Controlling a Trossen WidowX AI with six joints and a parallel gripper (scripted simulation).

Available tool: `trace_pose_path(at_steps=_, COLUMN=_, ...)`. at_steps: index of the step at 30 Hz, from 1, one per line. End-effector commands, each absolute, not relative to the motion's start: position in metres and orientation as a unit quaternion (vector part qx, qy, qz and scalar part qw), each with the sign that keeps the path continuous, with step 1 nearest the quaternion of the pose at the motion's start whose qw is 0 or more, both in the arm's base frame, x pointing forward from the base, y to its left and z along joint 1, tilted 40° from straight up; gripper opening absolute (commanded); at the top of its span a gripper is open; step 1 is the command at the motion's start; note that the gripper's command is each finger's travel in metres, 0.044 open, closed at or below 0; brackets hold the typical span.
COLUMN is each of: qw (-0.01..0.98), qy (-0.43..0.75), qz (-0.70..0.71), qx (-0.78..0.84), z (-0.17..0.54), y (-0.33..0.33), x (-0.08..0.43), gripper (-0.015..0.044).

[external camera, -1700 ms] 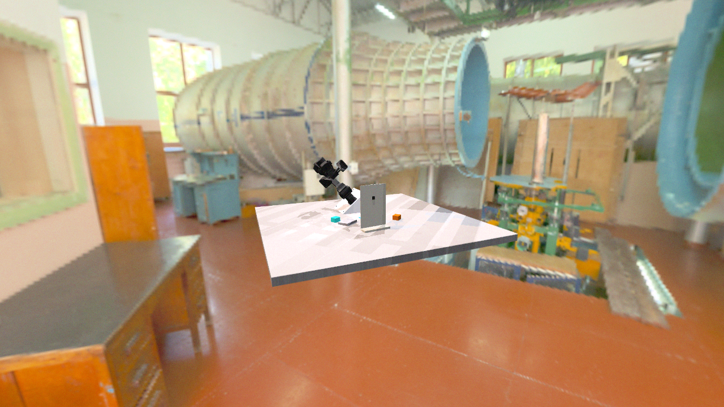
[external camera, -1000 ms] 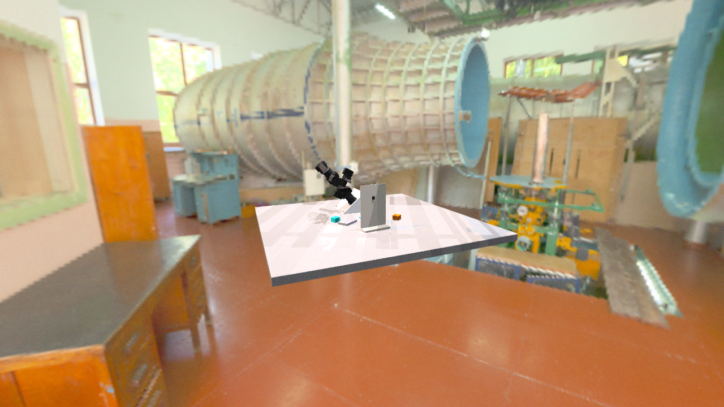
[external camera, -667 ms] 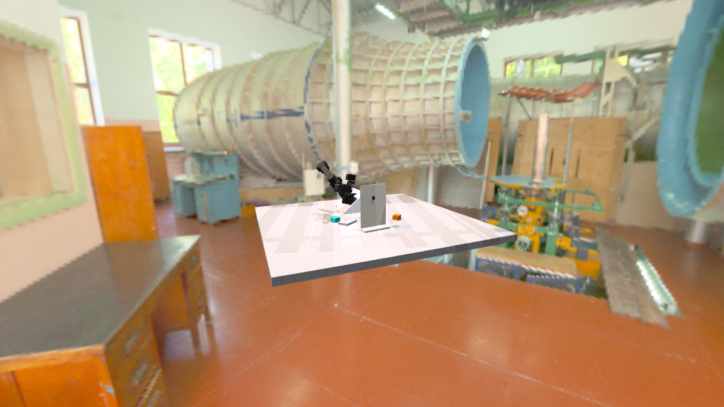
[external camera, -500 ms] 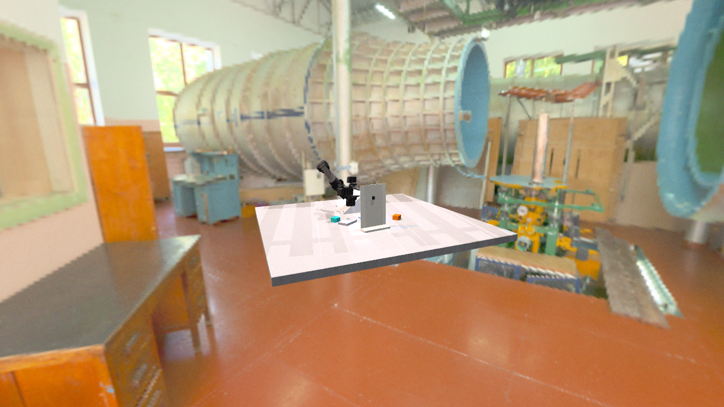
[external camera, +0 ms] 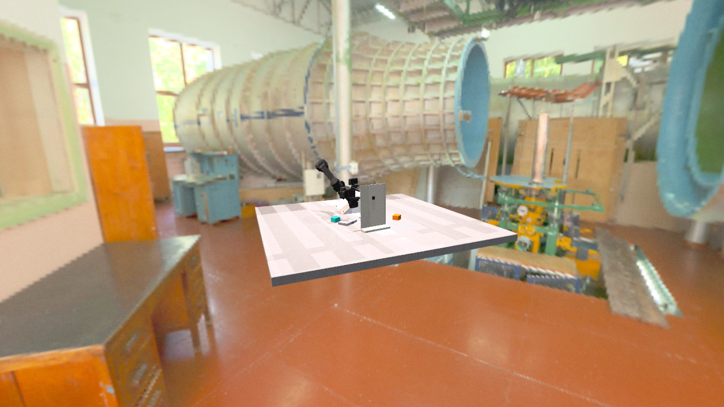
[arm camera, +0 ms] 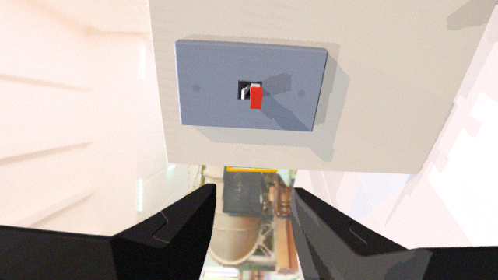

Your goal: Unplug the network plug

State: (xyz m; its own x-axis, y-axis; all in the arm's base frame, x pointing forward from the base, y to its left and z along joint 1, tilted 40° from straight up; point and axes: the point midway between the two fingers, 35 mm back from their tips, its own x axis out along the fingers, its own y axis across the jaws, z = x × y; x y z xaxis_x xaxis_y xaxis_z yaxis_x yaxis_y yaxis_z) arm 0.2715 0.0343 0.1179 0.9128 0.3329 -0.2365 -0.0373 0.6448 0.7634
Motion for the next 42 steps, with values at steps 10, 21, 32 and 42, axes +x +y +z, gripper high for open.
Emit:
trace_pose_path(at_steps=10, qw=0.889, qy=0.178, qz=0.104, qx=0.410, z=0.120, y=0.037, x=0.299, gripper=0.0156)
trace_pose_path(at_steps=21, qw=0.889, qy=0.178, qz=0.104, qx=0.410, z=0.114, y=0.041, x=0.320, gripper=0.0156)
trace_pose_path(at_steps=32, qw=0.889, qy=0.177, qz=0.104, qx=0.410, z=0.114, y=0.042, x=0.331, gripper=0.0156)
trace_pose_path(at_steps=42, qw=0.889, qy=0.177, qz=0.104, qx=0.410, z=0.114, y=0.044, x=0.343, gripper=0.0156)
